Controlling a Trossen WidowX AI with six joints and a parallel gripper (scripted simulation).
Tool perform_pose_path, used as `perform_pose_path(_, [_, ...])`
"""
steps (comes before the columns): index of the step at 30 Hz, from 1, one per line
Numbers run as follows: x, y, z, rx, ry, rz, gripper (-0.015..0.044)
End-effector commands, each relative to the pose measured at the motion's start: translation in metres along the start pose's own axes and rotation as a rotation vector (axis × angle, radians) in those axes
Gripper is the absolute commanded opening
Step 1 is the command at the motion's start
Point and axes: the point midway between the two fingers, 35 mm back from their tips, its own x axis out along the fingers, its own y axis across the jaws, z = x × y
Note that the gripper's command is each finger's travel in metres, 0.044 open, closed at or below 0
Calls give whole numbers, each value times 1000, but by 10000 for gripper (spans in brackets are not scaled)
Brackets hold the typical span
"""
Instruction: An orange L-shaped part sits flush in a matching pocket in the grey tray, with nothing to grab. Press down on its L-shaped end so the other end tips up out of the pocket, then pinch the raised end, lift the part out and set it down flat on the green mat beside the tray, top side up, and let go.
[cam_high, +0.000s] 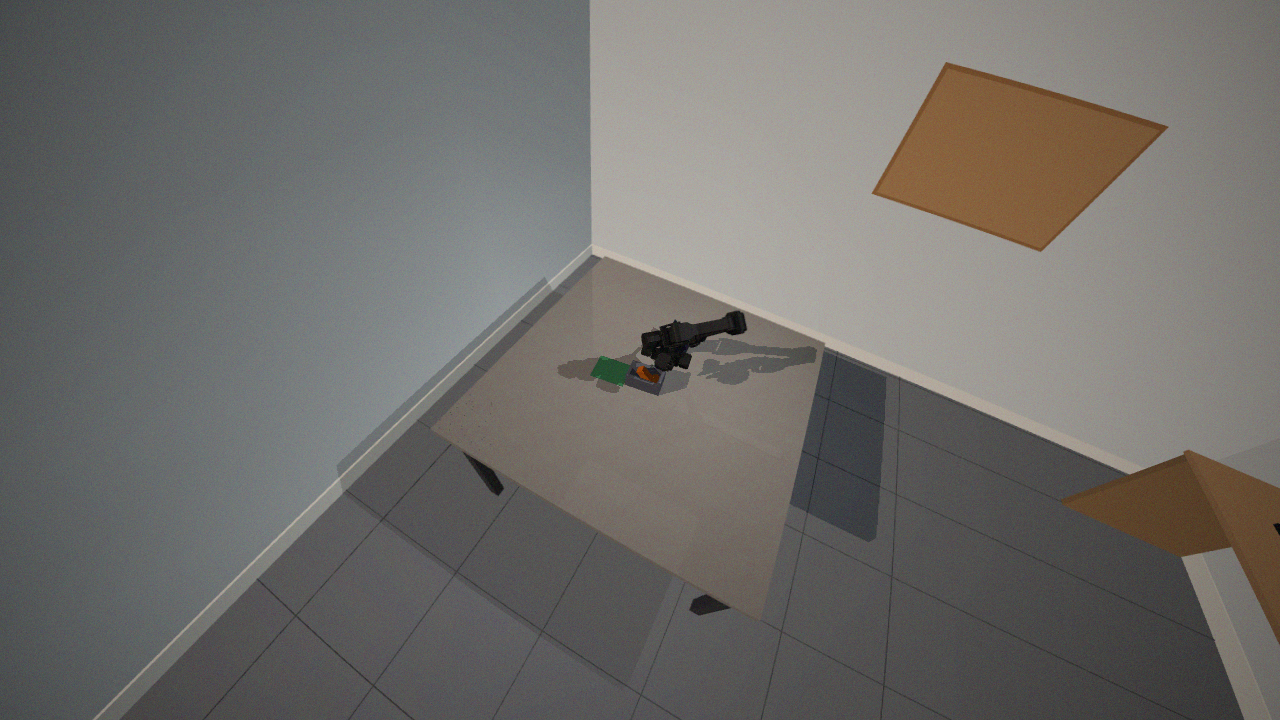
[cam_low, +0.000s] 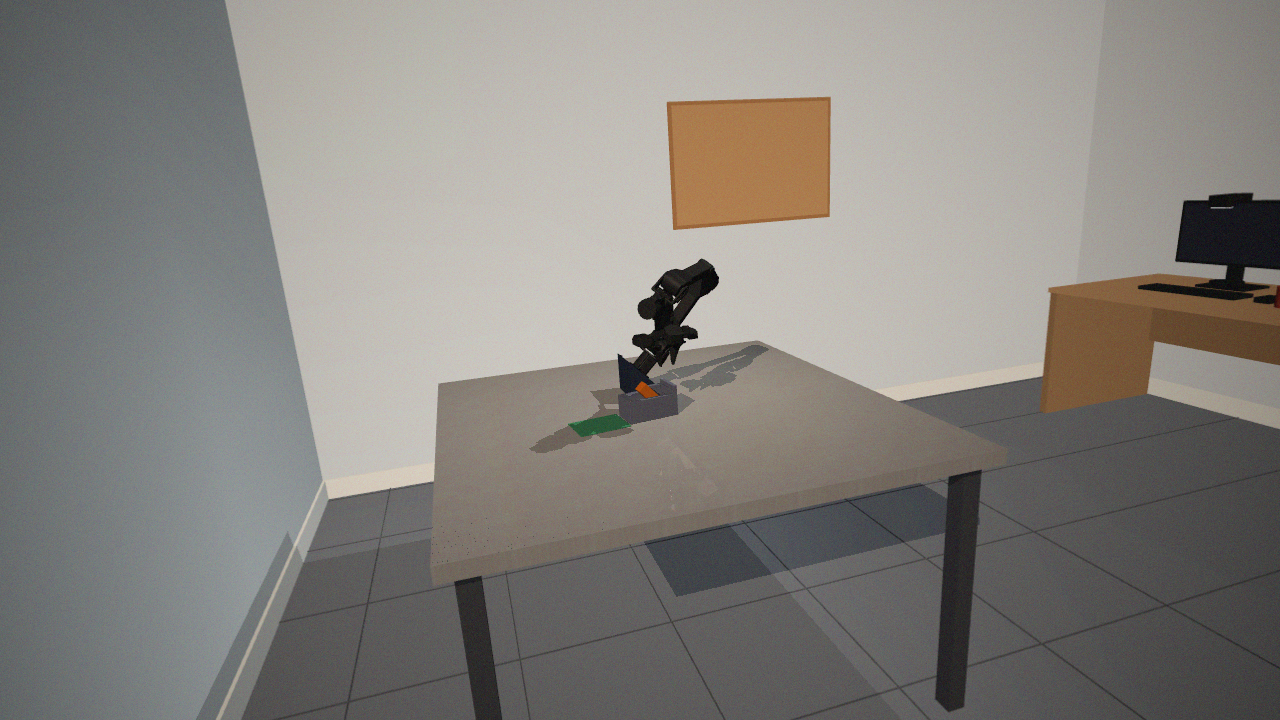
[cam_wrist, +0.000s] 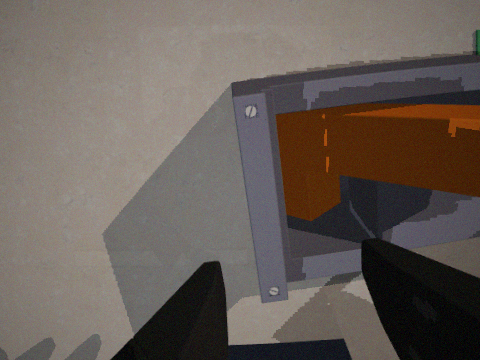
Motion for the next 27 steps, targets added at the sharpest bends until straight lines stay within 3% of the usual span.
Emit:
perform_pose_path(1, [0,0,0,5,-4,-2,180])
perform_pose_path(18, [0,0,0,5,-4,-2,180])
perform_pose_path(19, [-1,-1,0,22,-4,-2,206])
perform_pose_path(22, [-1,-8,2,165,-3,-2,280])
perform_pose_path(27, [-3,-30,6,662,-1,-4,280])
